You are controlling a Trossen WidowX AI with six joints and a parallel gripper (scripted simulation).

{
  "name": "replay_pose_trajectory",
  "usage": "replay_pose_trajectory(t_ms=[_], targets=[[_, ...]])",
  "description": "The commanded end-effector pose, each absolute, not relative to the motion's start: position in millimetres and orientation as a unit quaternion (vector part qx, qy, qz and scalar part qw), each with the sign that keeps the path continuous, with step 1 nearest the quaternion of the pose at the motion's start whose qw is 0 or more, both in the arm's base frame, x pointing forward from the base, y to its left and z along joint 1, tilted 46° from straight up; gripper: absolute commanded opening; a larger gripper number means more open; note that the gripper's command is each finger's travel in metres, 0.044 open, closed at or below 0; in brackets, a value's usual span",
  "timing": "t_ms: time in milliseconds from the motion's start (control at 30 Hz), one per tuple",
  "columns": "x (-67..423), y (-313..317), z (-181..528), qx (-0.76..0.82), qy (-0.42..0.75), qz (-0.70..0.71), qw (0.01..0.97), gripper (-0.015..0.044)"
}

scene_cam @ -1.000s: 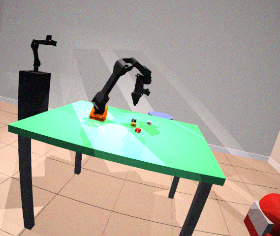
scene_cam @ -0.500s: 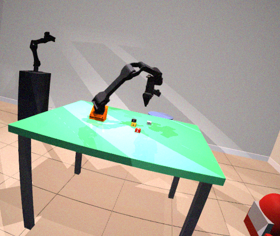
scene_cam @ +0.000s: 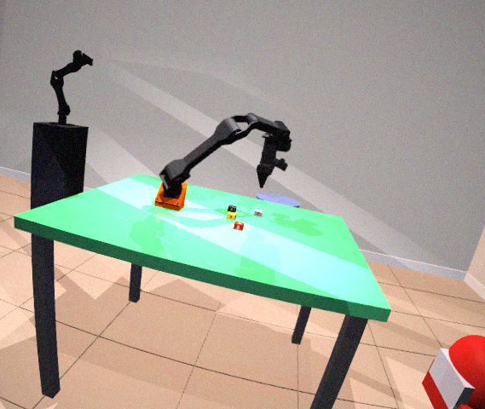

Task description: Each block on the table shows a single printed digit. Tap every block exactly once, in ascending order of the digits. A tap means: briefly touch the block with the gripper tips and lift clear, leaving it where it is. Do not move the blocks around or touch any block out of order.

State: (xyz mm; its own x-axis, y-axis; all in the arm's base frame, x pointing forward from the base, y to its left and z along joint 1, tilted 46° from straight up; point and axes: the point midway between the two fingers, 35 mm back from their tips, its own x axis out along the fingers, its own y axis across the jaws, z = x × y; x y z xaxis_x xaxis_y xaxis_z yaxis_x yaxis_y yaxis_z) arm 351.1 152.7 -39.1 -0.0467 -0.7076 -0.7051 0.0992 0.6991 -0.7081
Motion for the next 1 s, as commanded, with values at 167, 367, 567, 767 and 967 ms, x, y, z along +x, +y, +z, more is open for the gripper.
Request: replay_pose_trajectory(t_ms=[167, 367, 567, 767, 967], targets=[[353, 153, -38, -0.234, 0.653, -0.309, 0.651, 0.04], [342, 141, -17, -0.235, 0.653, -0.309, 0.651, 0.04], [306, 107, 27, -0.236, 0.653, -0.309, 0.649, 0.04], [258, 67, 58, -0.237, 0.654, -0.31, 0.648, 0.04], [246, 57, 63, -0.238, 0.654, -0.31, 0.648, 0.04]])
